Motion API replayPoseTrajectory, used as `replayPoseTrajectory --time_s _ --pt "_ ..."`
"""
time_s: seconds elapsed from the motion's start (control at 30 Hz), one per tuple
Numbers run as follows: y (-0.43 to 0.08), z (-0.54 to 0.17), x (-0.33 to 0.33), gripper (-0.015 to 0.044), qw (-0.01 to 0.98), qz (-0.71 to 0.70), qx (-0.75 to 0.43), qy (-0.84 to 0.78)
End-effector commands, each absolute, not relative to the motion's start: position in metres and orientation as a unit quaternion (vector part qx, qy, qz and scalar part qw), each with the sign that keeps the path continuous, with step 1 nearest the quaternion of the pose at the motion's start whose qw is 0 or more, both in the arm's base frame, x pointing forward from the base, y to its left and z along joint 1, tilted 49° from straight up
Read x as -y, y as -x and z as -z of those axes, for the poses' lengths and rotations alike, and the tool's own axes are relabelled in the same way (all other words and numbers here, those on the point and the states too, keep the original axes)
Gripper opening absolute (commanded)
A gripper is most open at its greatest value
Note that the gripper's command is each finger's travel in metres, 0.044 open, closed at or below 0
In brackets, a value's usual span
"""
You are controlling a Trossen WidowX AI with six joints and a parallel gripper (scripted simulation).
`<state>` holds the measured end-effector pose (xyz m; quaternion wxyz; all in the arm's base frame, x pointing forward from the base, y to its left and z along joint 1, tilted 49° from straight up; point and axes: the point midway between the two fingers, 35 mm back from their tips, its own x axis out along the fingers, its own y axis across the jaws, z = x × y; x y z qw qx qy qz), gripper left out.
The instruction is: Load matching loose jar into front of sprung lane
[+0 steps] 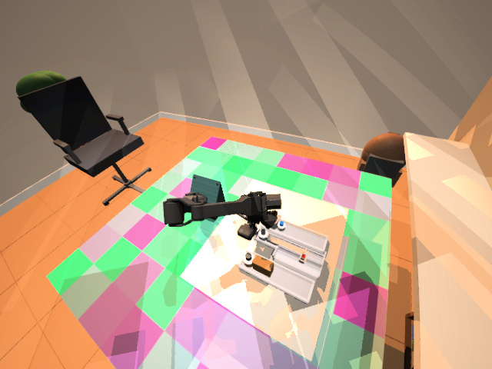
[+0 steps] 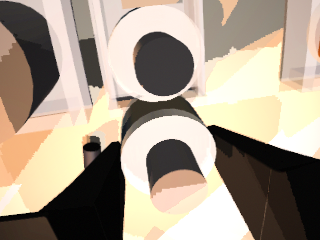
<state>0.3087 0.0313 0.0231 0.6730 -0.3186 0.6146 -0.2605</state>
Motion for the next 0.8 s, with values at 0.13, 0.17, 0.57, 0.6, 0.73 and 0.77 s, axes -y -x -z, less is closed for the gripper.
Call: replayPoseTrajectory --time_s 0.13,0.17,0.57,0.6,0.73,0.77 --pt "-0.3185 -0.0267 -0.0341 0.0 0.682 0.261 -0.606 0.316" --pt "-0.3188 -0.0268 -0.0341 0.0 0.682 0.261 -0.606 0.316" --pt "-0.3227 -0.0277 -0.0348 0.0 0.682 0.261 -0.606 0.316" --pt "-0.323 -0.0278 -0.0349 0.0 0.682 0.261 -0.606 0.316" --pt "-0.3243 -0.0281 -0.0351 0.0 0.682 0.261 -0.606 0.316" --pt "-0.3246 -0.0281 -0.0351 0.0 0.682 0.261 -0.606 0.316"
